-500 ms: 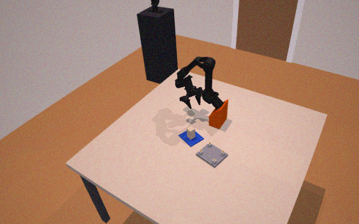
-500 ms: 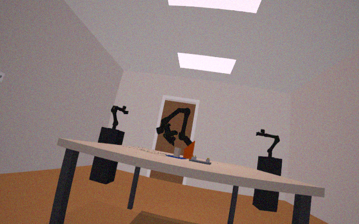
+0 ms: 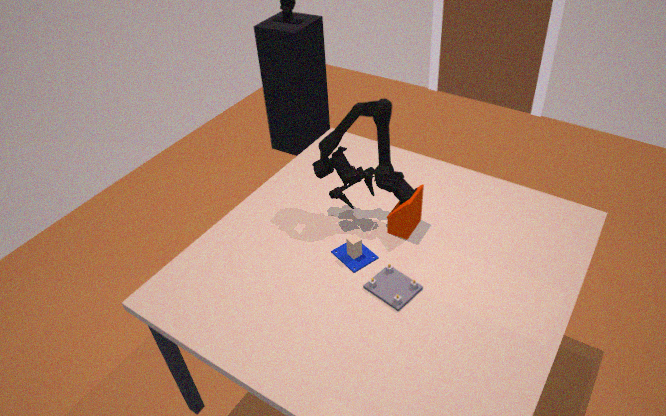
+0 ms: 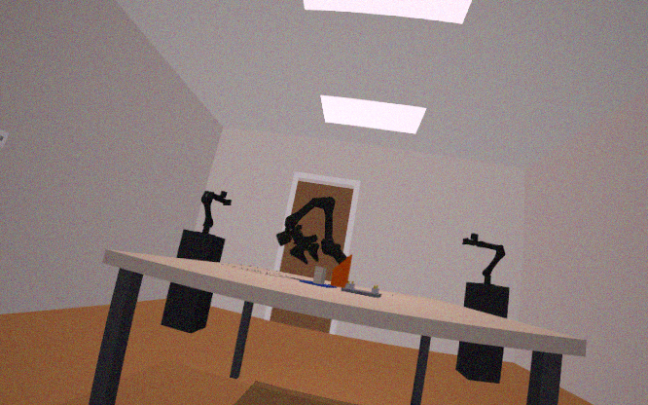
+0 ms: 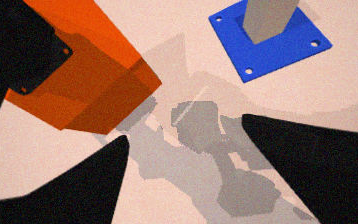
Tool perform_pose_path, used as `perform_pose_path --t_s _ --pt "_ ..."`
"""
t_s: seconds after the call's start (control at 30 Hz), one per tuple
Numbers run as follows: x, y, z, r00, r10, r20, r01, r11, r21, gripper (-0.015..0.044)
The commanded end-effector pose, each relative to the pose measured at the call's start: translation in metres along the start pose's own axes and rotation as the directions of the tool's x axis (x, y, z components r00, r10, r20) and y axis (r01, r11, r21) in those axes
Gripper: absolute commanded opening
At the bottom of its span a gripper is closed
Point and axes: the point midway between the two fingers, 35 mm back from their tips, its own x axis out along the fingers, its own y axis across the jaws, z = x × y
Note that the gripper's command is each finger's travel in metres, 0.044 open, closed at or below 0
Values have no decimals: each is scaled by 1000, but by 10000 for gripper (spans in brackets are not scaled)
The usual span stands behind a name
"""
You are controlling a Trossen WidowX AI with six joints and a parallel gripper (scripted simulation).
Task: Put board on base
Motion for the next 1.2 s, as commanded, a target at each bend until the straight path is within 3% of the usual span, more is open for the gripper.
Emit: perform_pose_path --t_s 0.0,0.17,0.47,0.8,1.17 --pt "10 -19 10 984 170 -46 -149 942 301 440" --pt "18 -36 23 958 248 -146 -145 853 501 440" --pt "27 -62 52 908 248 -336 47 739 672 440" --pt "33 -85 94 850 117 -514 362 580 730 440" --pt "36 -98 143 792 -86 -605 594 339 729 440"
